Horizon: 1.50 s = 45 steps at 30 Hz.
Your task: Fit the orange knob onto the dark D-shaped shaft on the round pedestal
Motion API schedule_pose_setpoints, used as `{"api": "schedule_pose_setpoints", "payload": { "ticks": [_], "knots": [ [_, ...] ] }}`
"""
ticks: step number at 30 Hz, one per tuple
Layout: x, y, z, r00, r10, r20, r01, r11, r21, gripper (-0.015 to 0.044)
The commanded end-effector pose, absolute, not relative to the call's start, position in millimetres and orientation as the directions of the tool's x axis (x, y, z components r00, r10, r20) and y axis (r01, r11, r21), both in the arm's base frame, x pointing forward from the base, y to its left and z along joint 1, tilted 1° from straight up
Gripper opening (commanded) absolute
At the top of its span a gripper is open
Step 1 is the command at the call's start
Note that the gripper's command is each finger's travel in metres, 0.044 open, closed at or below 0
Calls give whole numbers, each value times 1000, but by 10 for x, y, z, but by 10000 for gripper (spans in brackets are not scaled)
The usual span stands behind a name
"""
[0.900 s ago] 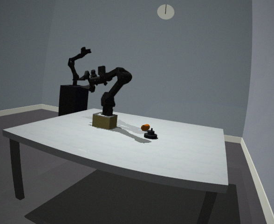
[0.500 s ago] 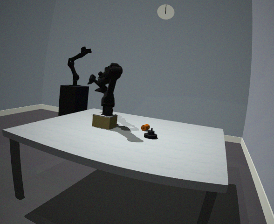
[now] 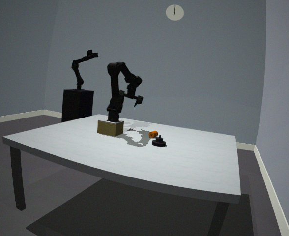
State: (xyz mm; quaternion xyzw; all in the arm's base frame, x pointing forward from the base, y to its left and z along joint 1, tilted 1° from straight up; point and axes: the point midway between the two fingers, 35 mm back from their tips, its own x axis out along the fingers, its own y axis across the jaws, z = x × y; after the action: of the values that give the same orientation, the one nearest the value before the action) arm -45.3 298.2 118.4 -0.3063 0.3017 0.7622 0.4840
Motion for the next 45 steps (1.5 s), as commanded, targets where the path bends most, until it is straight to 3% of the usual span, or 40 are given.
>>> {"api": "schedule_pose_setpoints", "payload": {
  "ticks": [1,9,17,45],
  "knots": [
    [290,3006,996,-165,511,-844,-974,-217,60,440],
    [1505,2579,683,34,305,-952,-998,-41,-49,440],
    [2372,1685,417,44,42,-998,-997,69,-42,440],
    [2449,1600,-25,36,19,-999,-996,78,-34,440]
  ]
}}
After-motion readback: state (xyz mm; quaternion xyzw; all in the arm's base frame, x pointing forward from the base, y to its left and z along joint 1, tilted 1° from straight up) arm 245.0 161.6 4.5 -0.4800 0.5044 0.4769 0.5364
